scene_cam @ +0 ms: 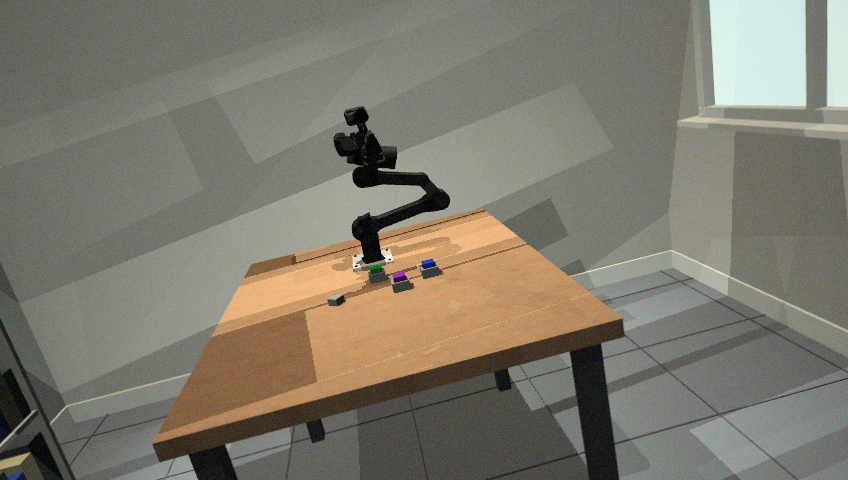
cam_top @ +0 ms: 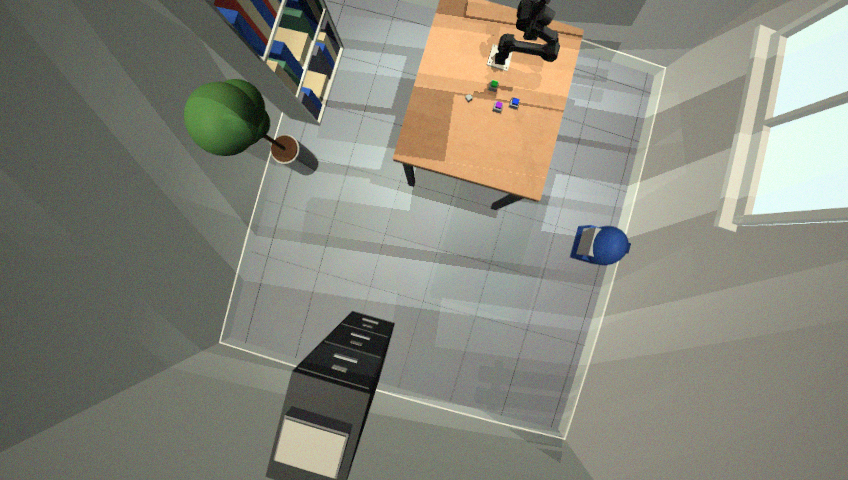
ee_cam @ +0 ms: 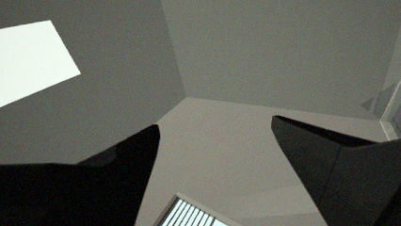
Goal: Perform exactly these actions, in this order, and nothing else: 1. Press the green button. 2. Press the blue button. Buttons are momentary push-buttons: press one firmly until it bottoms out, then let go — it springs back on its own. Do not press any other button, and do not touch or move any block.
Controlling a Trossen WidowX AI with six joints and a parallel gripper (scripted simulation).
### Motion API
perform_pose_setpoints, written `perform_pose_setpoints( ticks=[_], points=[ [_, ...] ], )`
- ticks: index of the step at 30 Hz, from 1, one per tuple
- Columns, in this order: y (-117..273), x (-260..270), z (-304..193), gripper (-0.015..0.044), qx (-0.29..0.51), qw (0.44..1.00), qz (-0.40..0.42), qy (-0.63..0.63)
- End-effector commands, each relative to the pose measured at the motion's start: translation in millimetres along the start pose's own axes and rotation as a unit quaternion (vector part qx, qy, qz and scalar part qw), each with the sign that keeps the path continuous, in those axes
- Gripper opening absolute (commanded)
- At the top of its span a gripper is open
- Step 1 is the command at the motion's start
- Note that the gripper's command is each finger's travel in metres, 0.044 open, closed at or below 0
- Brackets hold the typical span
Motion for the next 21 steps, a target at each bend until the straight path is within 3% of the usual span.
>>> perform_pose_setpoints(
  ticks=[1, 5, 10, 15, 21],
  points=[
    [0.1, 0.9, 2.6, 0.0400, -0.002, 1.000, 0.003, -0.009],
    [-2.0, 13.3, 35.9, 0.0400, -0.028, 0.981, 0.041, -0.189],
    [-8.8, 20.5, 71.6, 0.0400, -0.055, 0.895, 0.083, -0.436],
    [-17.2, 13.6, 106.2, 0.0400, -0.088, 0.749, 0.115, -0.646],
    [-28.7, -11.6, 139.8, 0.0400, -0.142, 0.519, 0.146, -0.830]
  ],
)
Point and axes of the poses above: the point midway between the two fingers, 35 mm back from their tips, its own y axis back along the fingers, its own x axis across the jaws, z = x × y, the point moved 7 cm from there along y, back along the fingers, and after that the axes turned 10 degrees about y, right-handed, at the moved point
